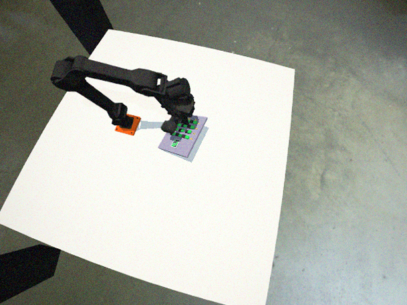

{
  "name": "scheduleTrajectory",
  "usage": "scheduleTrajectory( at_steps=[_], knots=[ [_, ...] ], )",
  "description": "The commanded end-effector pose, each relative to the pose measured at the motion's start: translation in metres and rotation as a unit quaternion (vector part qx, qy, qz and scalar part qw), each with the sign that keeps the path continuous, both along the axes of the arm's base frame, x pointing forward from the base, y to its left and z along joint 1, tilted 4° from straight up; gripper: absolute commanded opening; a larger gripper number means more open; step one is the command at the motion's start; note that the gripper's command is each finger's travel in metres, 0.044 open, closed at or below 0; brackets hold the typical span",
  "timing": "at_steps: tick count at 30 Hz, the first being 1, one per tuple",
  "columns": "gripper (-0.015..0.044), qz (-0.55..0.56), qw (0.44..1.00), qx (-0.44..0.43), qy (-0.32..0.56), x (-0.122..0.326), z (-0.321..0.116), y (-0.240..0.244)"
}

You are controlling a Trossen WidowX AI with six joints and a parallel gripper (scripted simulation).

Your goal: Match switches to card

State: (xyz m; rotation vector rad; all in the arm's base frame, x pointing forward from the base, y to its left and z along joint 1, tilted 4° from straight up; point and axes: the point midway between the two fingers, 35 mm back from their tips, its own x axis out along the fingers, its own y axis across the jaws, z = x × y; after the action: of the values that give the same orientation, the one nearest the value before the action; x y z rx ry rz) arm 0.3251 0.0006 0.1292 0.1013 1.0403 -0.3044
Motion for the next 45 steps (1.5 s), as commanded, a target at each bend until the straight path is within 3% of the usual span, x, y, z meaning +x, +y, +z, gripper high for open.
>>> scheduleTrajectory(
  at_steps=[1, 45],
  knots=[
    [0.0000, 0.002, 1.000, 0.000, 0.004, 0.0013, -0.0076, -0.0008],
    [0.0000, 0.002, 1.000, 0.000, 0.004, 0.0037, -0.0125, -0.0019]
  ],
)
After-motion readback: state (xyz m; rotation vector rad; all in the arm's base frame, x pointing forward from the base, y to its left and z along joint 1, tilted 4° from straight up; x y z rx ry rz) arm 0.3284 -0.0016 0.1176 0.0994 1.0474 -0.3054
